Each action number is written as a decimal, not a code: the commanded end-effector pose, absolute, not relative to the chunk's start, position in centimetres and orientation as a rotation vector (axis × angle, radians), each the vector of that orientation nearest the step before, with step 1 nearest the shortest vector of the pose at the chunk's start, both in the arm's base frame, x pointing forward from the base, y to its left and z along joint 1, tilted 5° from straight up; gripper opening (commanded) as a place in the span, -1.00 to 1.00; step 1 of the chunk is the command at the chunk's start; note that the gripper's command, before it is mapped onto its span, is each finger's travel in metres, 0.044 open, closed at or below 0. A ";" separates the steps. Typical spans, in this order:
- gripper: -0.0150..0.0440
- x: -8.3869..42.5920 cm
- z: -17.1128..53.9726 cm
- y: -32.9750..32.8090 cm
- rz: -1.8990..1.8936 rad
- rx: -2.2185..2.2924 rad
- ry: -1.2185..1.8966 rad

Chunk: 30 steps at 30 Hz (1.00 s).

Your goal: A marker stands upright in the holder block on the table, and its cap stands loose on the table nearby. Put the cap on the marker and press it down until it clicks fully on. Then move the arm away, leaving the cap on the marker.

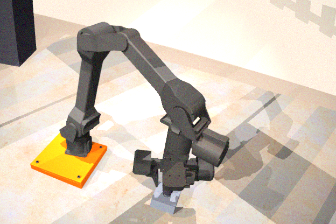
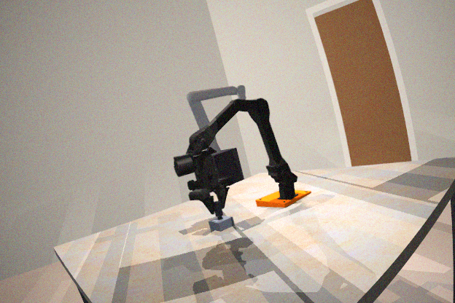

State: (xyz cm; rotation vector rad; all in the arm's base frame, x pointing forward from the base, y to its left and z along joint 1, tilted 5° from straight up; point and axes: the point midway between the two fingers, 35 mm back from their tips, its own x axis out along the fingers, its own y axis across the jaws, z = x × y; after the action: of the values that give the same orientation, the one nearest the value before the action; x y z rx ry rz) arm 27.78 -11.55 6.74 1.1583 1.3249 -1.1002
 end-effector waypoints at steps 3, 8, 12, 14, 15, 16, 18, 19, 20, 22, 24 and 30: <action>0.93 27.8 6.7 -11.5 -1.100 1.158 1.325; 1.00 28.0 8.5 -11.7 -1.100 1.158 1.325; 1.00 28.0 13.4 -12.0 -1.100 1.158 1.325; 1.00 28.0 14.2 -12.0 -1.100 1.158 1.325; 1.00 28.0 14.2 -12.0 -1.100 1.158 1.325; 1.00 28.0 14.2 -12.0 -1.100 1.158 1.325; 0.82 27.9 14.2 -12.0 -1.050 1.111 1.351; 0.73 27.9 14.1 -12.0 -0.988 1.051 1.381; 0.64 27.9 14.0 -12.0 -0.911 0.977 1.415; 0.47 27.9 13.9 -11.9 -0.755 0.829 1.475; 0.29 27.8 13.8 -11.8 -0.599 0.679 1.522; -0.25 27.7 13.3 -11.7 -0.142 0.235 1.593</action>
State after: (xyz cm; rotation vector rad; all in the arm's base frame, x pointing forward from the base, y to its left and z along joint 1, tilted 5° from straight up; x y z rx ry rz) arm 27.93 -11.88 13.79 0.5894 1.5397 -0.5044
